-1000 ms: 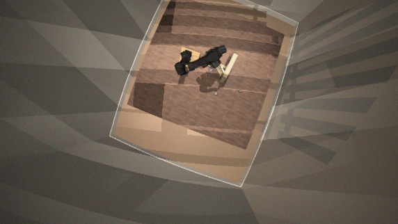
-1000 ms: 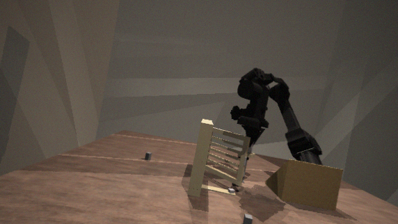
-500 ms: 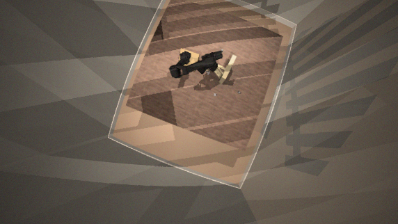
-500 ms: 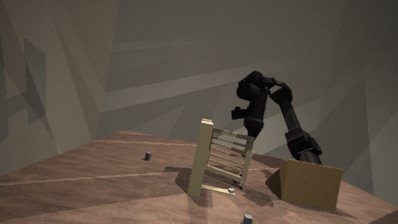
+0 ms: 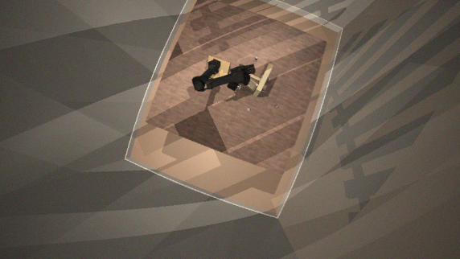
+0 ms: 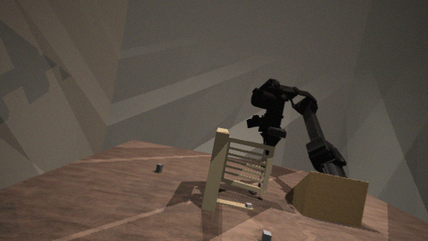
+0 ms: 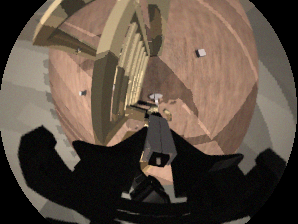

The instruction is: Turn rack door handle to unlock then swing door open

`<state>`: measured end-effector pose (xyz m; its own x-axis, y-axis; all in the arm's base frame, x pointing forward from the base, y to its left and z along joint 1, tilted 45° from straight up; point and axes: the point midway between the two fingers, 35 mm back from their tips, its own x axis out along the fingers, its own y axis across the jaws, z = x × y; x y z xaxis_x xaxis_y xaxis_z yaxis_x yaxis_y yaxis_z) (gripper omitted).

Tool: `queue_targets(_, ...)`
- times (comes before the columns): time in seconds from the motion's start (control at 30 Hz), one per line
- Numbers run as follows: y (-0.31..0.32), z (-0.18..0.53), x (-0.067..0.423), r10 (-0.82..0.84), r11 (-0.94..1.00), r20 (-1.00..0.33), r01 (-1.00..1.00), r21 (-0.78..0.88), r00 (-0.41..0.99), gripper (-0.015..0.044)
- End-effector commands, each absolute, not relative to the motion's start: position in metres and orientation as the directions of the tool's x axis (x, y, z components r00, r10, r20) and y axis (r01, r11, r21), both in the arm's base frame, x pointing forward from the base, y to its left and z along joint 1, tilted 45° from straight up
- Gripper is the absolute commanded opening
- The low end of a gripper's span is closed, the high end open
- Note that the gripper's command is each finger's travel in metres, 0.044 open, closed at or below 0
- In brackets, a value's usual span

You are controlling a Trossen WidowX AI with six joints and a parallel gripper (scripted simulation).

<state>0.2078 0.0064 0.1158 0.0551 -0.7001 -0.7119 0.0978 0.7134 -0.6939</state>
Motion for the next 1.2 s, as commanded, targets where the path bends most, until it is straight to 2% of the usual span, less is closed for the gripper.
queue_targets(0.0,0.000,0.123,0.209,-0.699,0.714,-0.712,0.036,-0.699,0.062,0.0024)
queue_targets(0.4,-0.016,0.139,0.214,-0.700,0.703,-0.711,-0.115,-0.702,0.062,0.0024)
queue_targets(0.83,-0.016,0.140,0.214,-0.700,0.702,-0.711,-0.124,-0.702,0.062,0.0024)
queue_targets(1.17,-0.016,0.140,0.214,-0.700,0.702,-0.711,-0.124,-0.702,0.062,0.0287)
